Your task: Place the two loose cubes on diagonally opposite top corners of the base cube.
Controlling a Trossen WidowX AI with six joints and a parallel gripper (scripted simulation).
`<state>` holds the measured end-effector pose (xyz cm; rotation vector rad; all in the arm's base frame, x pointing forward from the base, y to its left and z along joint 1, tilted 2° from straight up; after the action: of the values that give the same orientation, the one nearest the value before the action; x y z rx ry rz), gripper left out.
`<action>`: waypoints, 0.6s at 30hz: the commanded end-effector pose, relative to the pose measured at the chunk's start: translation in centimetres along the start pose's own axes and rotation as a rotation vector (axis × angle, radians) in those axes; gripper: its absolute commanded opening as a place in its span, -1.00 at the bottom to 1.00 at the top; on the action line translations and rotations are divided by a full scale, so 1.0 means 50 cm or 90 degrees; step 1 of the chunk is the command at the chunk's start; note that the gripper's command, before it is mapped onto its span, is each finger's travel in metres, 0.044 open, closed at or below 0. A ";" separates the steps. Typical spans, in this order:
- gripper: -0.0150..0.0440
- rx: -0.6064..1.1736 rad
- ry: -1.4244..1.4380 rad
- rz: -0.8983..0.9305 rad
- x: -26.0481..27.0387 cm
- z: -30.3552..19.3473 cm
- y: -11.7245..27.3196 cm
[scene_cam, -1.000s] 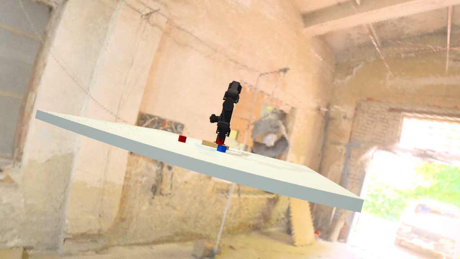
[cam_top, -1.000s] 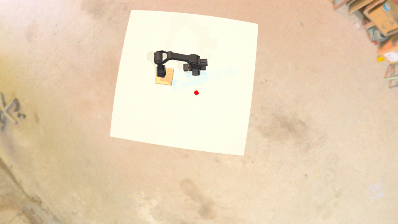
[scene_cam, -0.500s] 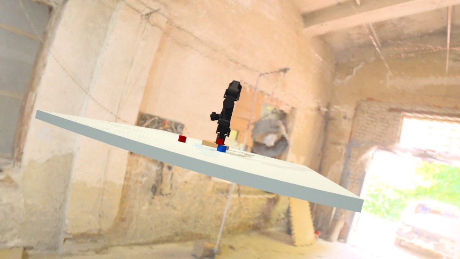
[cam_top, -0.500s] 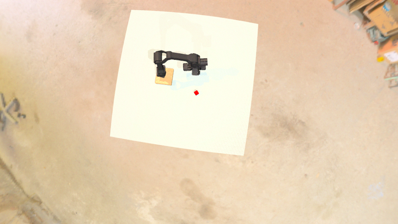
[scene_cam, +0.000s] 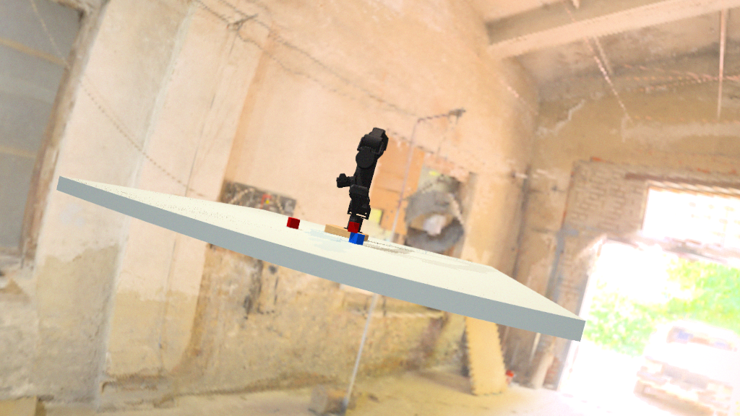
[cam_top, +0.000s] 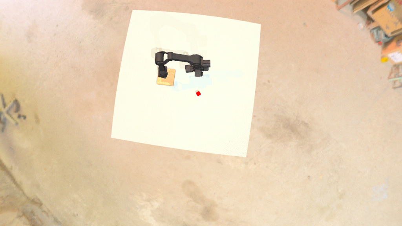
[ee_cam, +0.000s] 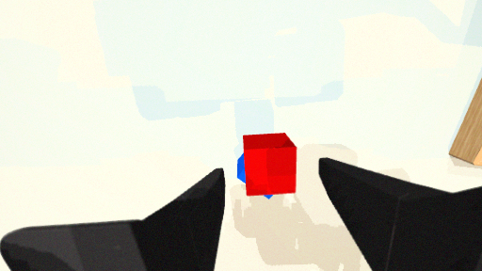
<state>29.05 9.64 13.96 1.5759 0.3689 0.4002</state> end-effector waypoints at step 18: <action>0.41 -0.011 0.287 0.001 -0.053 0.367 0.084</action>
<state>35.09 -5.76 17.10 1.4785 0.6645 0.7212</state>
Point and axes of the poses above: the point midway between the two fingers, 35 mm back from their tips, its own y axis back along the fingers, its own x axis across the jaws, z = x × y, the point moved 4 cm from there along y, back along the fingers, and after that the axes turned 6 degrees about y, right-handed, at the moved point
